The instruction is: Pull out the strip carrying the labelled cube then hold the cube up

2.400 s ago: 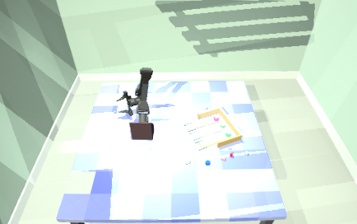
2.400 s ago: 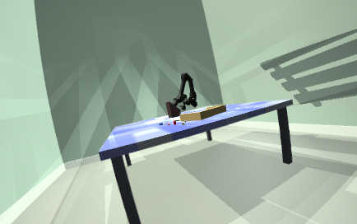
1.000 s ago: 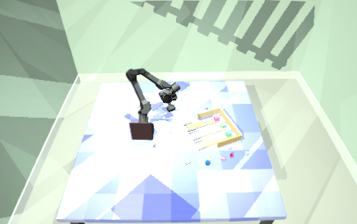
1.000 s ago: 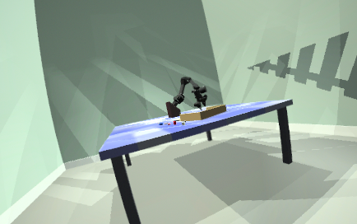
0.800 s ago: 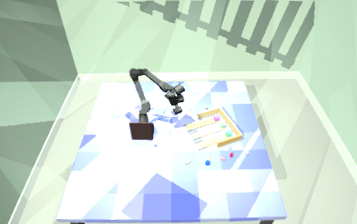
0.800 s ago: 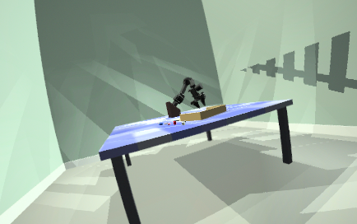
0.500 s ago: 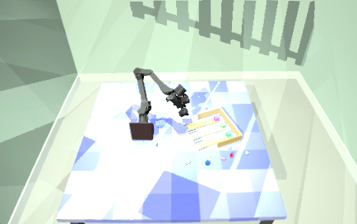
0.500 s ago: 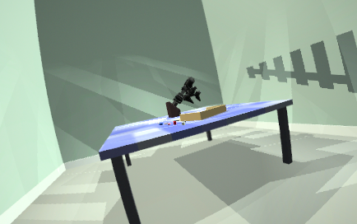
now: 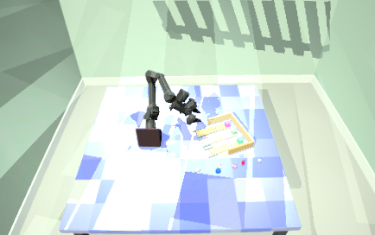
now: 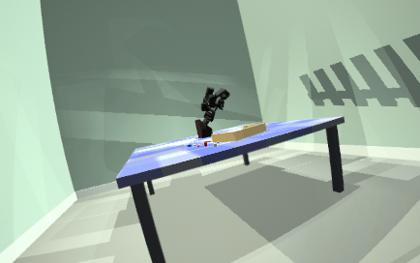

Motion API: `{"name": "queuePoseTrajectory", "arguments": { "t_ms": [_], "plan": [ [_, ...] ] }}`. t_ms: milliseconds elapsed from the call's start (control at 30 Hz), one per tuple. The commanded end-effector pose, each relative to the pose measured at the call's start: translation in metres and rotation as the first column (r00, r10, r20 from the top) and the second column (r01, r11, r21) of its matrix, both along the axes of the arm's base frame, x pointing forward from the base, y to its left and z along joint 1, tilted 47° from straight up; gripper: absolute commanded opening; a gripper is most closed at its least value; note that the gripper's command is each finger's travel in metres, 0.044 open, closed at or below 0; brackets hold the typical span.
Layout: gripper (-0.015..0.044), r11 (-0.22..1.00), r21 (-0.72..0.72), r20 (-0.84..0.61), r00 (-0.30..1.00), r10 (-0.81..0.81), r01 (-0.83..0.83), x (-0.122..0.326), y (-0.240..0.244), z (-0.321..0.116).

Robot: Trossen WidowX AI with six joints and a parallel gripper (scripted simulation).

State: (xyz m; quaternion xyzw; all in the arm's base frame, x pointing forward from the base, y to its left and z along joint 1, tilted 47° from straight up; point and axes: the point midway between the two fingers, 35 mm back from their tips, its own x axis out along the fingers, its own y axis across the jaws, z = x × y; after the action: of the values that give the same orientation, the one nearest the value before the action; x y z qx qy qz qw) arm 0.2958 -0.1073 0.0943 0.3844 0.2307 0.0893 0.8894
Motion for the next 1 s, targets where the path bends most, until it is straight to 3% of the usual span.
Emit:
{"name": "queuePoseTrajectory", "arguments": {
  "t_ms": [0, 200, 467, 800, 967],
  "plan": [
    [0.0374, 1.0, -0.003, -0.001, 1.0, -0.005, 0.005, 0.0, -0.003, -0.003],
    [0.0216, 0.997, -0.057, -0.085, 0.995, 0.05, -0.055, 0.02, -0.011, -0.015],
    [0.0006, 0.934, -0.092, -0.276, 0.91, 0.31, -0.346, 0.061, 0.002, -0.048],
    [0.0, 0.675, -0.008, -0.432, 0.611, 0.663, -0.738, 0.084, 0.044, -0.087],
    [0.0, 0.62, 0.015, -0.44, 0.552, 0.709, -0.784, 0.085, 0.052, -0.091]
  ]
}}
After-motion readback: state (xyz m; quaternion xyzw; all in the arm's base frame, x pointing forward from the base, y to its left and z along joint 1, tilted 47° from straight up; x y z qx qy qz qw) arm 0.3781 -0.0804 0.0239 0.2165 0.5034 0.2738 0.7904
